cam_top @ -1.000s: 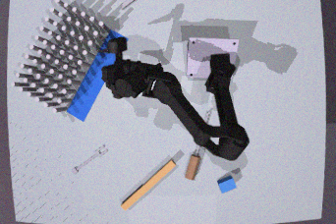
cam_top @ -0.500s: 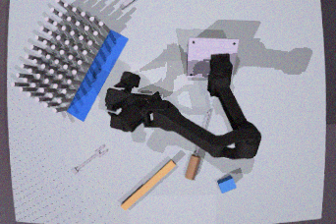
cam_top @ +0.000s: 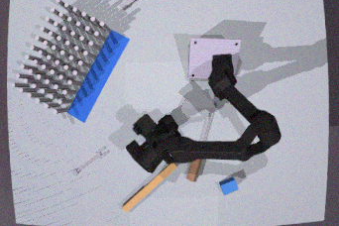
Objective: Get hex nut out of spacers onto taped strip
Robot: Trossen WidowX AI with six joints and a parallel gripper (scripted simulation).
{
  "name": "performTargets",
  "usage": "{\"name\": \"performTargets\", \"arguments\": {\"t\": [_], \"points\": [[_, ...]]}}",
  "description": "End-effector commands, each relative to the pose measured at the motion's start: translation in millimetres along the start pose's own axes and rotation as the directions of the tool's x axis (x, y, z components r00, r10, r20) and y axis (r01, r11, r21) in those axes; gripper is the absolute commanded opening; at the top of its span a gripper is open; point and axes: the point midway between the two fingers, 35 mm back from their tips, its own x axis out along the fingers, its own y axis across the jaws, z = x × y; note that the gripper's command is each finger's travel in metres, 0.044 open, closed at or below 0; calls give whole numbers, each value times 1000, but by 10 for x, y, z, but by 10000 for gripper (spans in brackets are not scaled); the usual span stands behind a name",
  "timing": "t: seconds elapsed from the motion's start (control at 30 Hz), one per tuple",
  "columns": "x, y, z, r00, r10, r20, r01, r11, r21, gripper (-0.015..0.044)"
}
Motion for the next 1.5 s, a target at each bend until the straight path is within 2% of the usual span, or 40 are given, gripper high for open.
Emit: {"name": "performTargets", "arguments": {"t": [0.0,0.3,0.4,0.47,1.1,1.3,1.47], "points": [[-266,-224,-657,988,-115,-98,140,941,308,440],[-820,-702,-1272,937,-291,-195,347,692,633,440],[-1034,-865,-1390,913,-347,-215,389,584,712,440],[-1090,-906,-1414,907,-361,-219,397,556,730,440],[-1089,-899,-1412,909,-359,-214,392,559,730,440],[-1108,-613,-1678,968,-237,-81,221,657,721,440],[-1117,-577,-1720,974,-216,-69,199,666,719,440]]}}
